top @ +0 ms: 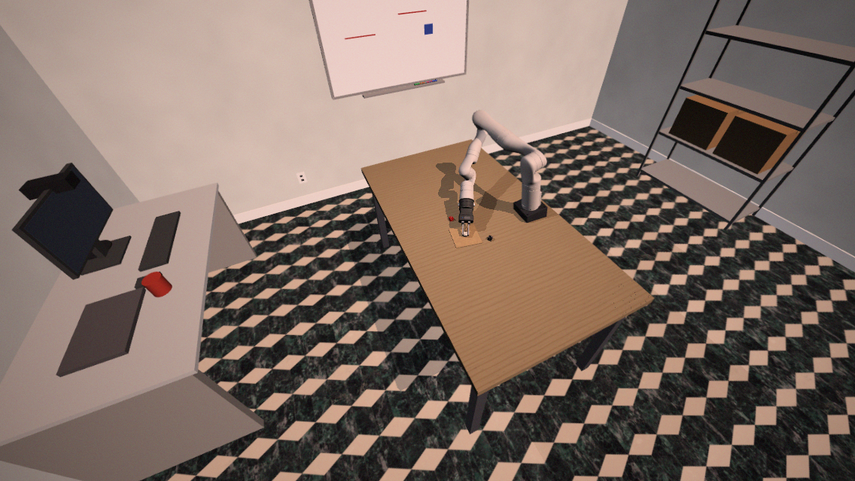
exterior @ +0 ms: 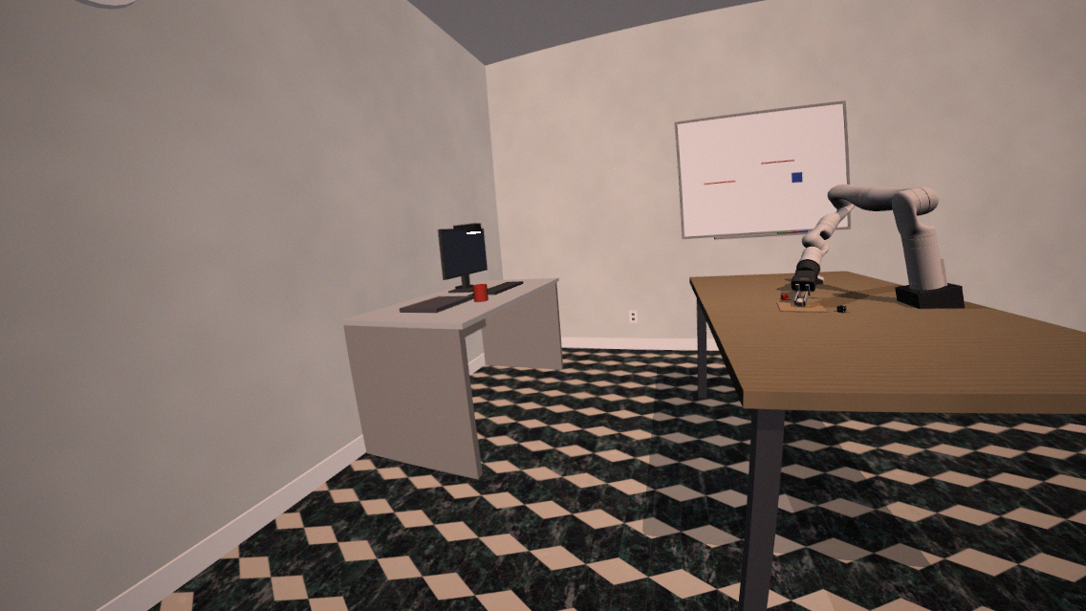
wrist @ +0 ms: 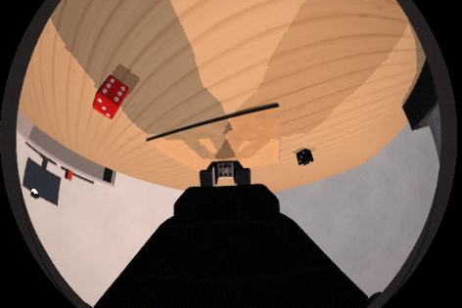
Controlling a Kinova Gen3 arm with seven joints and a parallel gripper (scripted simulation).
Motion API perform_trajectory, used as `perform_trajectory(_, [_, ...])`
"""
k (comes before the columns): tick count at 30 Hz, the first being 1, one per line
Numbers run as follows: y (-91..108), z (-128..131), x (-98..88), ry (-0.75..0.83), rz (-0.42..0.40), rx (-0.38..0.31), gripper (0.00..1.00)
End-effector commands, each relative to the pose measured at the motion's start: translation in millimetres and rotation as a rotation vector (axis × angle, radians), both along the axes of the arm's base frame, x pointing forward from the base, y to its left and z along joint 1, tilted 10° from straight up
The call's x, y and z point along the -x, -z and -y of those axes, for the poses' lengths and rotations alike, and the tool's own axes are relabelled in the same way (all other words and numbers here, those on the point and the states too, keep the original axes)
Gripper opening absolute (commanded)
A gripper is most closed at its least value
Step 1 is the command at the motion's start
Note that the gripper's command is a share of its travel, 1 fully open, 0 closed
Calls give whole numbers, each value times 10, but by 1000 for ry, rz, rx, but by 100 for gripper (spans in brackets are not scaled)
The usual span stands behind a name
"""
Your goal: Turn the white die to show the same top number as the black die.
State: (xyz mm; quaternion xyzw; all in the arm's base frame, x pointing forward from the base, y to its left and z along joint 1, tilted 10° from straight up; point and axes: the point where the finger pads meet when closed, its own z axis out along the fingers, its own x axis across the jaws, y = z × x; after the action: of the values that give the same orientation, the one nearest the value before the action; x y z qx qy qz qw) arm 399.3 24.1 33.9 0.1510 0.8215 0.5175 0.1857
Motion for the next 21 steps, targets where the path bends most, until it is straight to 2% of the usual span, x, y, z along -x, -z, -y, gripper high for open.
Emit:
perform_trajectory(1, [-5,1,-1,0,1,0,46])
perform_trajectory(3, [-5,1,-1,0,1,0,46])
perform_trajectory(4, [-5,1,-1,0,1,0,52])
perform_trajectory(6, [-5,1,-1,0,1,0,52])
perform_trajectory(7, [-5,1,-1,0,1,0,58])
perform_trajectory(9, [-5,1,-1,0,1,0,58])
perform_trajectory(10, [-5,1,-1,0,1,0,64])
perform_trajectory(12, [-5,1,-1,0,1,0,64])
perform_trajectory(13, [-5,1,-1,0,1,0,70])
perform_trajectory(21, [-5,1,-1,0,1,0,70])
